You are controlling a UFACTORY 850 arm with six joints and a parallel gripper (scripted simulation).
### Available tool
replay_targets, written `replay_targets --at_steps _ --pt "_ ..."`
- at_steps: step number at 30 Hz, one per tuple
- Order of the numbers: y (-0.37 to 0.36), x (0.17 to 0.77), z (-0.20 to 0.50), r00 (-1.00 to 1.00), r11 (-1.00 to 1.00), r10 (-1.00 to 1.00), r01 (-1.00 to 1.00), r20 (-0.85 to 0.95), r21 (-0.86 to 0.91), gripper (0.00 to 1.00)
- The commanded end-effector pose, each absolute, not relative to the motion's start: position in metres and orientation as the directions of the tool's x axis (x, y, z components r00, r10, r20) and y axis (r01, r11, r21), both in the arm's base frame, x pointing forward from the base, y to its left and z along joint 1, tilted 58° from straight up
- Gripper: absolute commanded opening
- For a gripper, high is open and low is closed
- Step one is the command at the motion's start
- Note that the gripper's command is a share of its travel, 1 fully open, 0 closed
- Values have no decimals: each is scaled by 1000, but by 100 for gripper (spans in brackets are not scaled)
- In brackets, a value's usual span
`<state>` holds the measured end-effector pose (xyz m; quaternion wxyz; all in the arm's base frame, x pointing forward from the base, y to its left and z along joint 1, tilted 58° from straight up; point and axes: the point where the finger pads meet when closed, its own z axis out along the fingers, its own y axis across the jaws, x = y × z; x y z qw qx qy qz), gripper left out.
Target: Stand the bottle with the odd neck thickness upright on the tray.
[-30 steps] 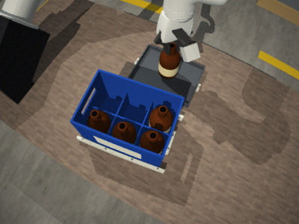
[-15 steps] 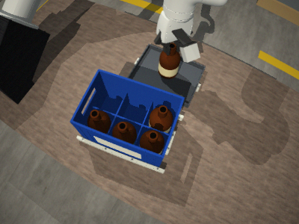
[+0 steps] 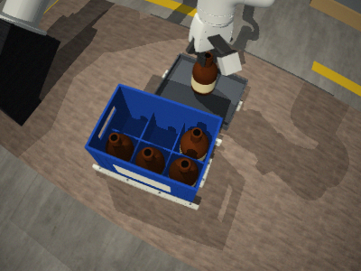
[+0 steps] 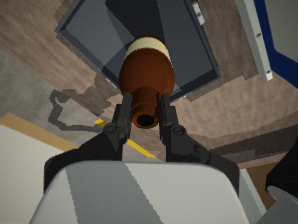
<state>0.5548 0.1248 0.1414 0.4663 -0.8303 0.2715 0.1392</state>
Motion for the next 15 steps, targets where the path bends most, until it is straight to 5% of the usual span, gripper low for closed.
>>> replay_targets --at_steps 1,15 --pt "125 555 142 814 -417 -322 -580 -483 -699 0" --pt "128 555 140 814 -417 -322 -580 -483 -699 0"
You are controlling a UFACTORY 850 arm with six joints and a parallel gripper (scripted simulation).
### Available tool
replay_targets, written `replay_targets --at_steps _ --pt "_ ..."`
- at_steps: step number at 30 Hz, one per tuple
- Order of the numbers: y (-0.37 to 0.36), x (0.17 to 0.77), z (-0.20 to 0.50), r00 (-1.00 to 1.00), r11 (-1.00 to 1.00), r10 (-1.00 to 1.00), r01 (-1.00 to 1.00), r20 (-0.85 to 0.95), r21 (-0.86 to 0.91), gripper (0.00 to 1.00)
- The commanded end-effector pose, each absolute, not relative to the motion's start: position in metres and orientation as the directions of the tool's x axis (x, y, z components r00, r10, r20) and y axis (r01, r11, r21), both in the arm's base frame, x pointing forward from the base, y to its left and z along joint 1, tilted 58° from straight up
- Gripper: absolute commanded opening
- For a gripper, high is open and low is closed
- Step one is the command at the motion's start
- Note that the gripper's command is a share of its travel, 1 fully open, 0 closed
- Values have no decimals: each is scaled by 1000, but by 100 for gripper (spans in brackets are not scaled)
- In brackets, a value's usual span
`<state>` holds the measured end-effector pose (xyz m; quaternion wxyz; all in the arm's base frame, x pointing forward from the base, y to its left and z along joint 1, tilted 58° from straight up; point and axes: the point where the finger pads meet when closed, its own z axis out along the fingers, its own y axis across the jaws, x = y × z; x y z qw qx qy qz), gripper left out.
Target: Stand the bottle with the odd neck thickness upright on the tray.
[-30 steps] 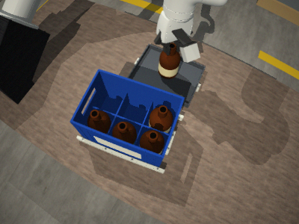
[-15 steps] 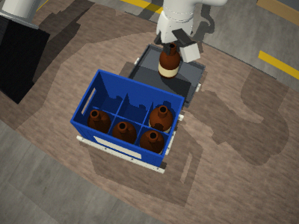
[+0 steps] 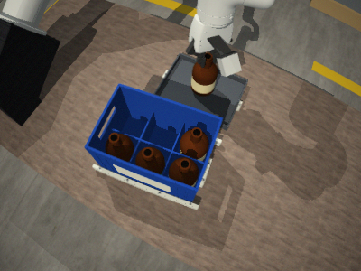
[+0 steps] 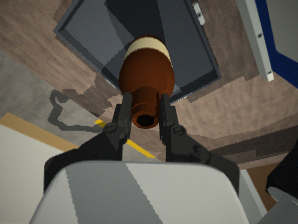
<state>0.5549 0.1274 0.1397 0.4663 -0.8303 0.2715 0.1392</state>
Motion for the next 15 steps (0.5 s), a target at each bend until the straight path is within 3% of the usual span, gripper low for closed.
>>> replay_targets --at_steps 1,15 --pt "128 556 139 814 -417 -322 -580 -483 -699 0" --pt "133 556 136 814 -417 -322 -580 -483 -699 0"
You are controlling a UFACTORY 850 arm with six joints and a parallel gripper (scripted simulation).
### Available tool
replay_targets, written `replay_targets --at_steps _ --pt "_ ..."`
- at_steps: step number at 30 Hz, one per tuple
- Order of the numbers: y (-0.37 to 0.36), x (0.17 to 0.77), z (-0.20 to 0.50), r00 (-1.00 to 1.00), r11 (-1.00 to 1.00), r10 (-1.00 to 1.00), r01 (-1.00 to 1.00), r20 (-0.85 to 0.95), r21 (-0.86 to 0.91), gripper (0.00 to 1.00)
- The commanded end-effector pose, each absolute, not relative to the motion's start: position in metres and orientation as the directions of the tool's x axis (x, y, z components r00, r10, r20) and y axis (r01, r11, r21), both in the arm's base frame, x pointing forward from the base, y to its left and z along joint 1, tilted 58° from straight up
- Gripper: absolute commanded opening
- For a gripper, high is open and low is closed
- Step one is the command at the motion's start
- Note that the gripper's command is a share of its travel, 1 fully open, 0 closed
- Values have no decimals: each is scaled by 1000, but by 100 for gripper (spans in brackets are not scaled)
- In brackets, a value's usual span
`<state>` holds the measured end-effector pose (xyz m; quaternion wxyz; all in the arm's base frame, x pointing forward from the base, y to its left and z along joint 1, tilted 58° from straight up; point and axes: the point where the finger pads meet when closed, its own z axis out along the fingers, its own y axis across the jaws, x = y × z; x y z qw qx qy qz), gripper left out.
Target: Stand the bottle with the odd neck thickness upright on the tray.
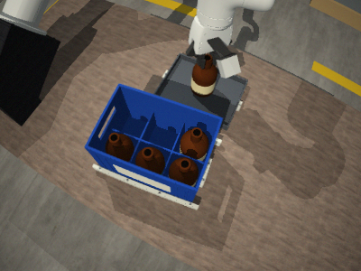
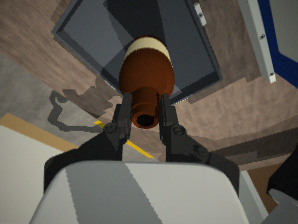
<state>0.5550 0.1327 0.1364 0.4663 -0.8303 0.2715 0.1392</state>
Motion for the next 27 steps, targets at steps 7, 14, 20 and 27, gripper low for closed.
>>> replay_targets --at_steps 7,14,20,27 --pt "136 556 135 814 -417 -322 -580 -483 -699 0" --pt "138 556 133 814 -417 -322 -580 -483 -699 0" --pt "139 556 133 814 -417 -322 -580 -483 -699 0" --pt "140 556 132 814 -417 -322 -580 -483 -699 0"
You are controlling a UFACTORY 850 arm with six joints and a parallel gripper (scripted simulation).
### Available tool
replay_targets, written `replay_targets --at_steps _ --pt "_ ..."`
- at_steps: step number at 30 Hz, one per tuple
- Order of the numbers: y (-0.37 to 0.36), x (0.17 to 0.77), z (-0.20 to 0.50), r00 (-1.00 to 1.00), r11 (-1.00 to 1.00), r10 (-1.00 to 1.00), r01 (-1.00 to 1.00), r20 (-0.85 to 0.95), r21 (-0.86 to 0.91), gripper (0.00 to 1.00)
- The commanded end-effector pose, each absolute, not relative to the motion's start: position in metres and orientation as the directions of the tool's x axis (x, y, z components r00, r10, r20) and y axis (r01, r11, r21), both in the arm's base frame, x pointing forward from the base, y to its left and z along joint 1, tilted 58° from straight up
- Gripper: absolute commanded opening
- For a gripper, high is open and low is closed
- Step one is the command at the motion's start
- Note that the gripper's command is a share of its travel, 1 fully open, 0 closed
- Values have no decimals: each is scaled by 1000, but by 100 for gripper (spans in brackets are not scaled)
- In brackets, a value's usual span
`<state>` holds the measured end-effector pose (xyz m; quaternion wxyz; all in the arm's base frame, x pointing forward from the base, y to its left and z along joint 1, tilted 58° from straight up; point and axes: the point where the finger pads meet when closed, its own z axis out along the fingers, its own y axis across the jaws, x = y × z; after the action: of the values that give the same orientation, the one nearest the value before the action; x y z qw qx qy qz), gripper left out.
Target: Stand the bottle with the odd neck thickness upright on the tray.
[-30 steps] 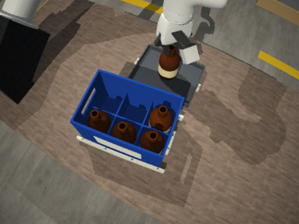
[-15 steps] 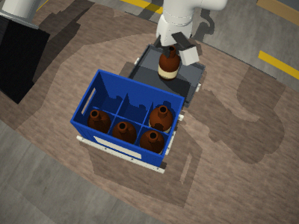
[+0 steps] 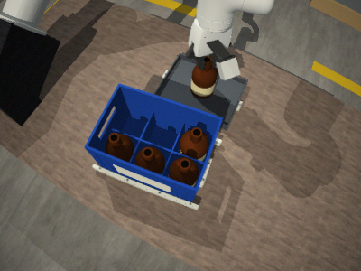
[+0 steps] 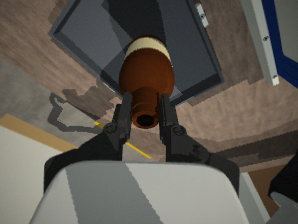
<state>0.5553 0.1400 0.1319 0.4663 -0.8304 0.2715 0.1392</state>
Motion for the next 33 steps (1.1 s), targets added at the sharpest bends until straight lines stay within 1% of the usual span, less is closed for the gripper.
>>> replay_targets --at_steps 1,20,21,33 --pt "140 556 132 814 -417 -322 -580 -483 -699 0" --pt "140 556 132 814 -417 -322 -580 -483 -699 0" --pt "140 556 132 814 -417 -322 -580 -483 -699 100" --pt "140 556 132 814 -417 -322 -580 -483 -699 100"
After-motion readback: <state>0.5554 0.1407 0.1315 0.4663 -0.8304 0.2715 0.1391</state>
